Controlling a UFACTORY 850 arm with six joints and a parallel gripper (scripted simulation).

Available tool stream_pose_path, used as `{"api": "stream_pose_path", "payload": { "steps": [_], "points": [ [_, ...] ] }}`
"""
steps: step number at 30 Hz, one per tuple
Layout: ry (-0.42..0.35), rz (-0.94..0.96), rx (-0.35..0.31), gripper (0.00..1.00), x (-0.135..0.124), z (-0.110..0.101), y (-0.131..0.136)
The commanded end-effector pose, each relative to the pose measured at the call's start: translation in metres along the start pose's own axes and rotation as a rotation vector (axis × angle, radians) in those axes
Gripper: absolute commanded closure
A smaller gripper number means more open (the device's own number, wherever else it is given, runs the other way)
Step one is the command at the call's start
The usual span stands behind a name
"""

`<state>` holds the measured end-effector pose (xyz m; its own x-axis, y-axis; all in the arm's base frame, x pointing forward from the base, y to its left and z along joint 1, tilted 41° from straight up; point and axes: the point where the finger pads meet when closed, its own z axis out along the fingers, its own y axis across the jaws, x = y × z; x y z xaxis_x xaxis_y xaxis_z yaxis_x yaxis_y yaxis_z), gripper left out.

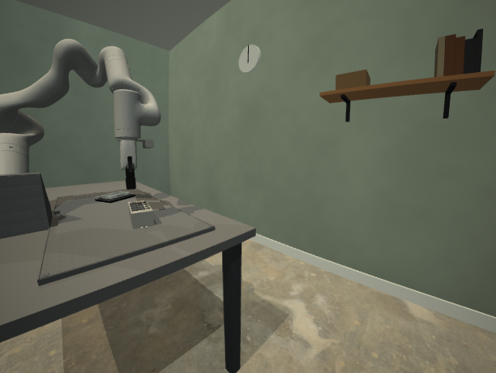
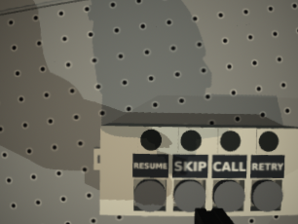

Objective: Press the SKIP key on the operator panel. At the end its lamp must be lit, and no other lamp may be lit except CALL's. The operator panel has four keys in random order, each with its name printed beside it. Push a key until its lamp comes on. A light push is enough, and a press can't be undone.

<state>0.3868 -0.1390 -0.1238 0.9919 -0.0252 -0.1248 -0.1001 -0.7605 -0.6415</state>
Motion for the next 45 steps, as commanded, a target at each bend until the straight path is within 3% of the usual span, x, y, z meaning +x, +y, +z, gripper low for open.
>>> {"api": "stream_pose_path", "payload": {
  "steps": [1,21,45],
  "points": [
    [0.002,-0.001,-0.001,1.0,0.001,0.004,0.0],
    [0.002,-0.001,-0.001,1.0,0.001,0.034,0.0],
    [0.002,0.0,-0.001,1.0,0.001,0.039,0.0]
  ]
}}
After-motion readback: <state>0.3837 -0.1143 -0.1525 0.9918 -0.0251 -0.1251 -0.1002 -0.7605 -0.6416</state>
